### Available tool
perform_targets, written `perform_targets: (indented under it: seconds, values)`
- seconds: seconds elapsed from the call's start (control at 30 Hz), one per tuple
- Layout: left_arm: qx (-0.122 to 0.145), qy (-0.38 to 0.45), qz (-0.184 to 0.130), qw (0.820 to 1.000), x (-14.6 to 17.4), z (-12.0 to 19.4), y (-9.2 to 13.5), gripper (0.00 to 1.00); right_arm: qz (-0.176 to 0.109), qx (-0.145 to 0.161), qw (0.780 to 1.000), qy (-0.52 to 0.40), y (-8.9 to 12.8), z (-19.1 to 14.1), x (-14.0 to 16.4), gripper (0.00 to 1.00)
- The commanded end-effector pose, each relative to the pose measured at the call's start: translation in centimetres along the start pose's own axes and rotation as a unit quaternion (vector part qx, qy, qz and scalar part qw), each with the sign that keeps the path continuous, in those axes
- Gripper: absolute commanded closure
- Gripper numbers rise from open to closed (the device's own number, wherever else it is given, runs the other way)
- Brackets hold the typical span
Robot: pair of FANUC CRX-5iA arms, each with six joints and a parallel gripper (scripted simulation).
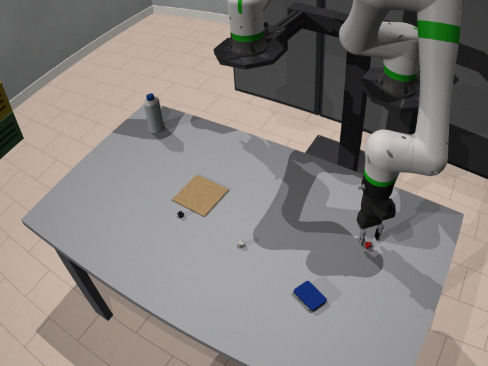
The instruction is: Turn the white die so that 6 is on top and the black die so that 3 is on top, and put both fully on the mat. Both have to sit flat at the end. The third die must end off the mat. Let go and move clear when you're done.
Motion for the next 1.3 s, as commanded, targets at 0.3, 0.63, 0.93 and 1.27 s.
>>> perform_targets:
  seconds: [0.3, 0.63, 0.93, 1.27]
  values:
    - [0.0, 0.0, 0.001, 1.0, 0.1, 0.0, 0.1, 0.0, -0.001, 0.0, 1.0, 0.0, 0.1, 0.0, 0.0, 0.0]
    - [0.0, 0.0, 0.001, 1.0, 0.1, 0.0, 3.1, 0.0, -0.001, 0.0, 1.0, 0.0, 0.1, 0.0, 0.0, 0.0]
    - [0.0, 0.0, 0.001, 1.0, 0.1, 0.0, 9.7, 0.0, -0.001, 0.0, 1.0, 0.0, 0.1, 0.0, 0.0, 0.0]
    - [0.0, 0.0, 0.001, 1.0, 0.1, 0.0, 11.5, 0.0, -0.001, 0.0, 1.0, 0.0, 0.1, 0.0, 0.0, 0.0]
Point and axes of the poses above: on each arm, the point where the finger pads meet when closed, its own y axis back along the fingers, its own z axis across the jaws, x = y × z, the point moved 5 cm from there along y, back along the fingers, and after that the axes turned 4 degrees about -y, right-handed, at the moved point
